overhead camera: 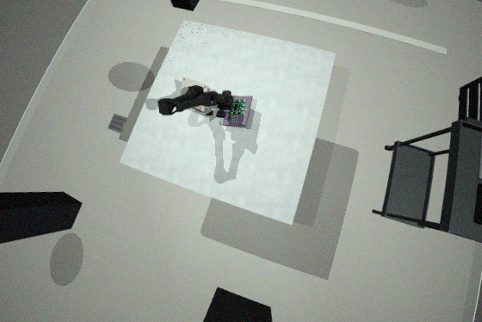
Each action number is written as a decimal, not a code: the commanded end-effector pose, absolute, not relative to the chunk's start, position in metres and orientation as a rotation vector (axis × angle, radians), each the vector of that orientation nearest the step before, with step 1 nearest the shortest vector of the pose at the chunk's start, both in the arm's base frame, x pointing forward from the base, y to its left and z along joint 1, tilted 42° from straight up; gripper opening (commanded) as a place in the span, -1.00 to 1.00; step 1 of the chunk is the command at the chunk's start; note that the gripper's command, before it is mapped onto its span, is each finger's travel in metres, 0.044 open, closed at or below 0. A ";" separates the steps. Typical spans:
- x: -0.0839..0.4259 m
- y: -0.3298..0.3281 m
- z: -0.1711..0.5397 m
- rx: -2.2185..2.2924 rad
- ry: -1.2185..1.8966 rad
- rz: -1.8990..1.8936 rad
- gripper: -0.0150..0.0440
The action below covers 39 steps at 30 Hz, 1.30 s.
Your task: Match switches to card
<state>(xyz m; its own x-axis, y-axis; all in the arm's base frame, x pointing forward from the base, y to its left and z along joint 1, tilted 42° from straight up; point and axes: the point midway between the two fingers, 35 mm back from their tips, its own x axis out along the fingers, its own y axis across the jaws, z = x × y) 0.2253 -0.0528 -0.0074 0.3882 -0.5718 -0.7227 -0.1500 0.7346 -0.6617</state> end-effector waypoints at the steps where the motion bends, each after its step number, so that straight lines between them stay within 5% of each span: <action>1: 0.225 -0.053 -0.009 -0.733 1.168 -0.293 -0.49; 31: 0.203 -0.015 0.037 -0.729 1.194 -0.302 -0.49; 39: 0.243 0.017 0.041 -0.727 1.193 -0.301 -0.49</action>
<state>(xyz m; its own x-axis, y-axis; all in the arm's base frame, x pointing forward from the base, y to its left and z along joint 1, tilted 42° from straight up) 0.2300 0.0065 0.0390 0.3611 -0.5699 -0.7381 -0.1615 0.7414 -0.6514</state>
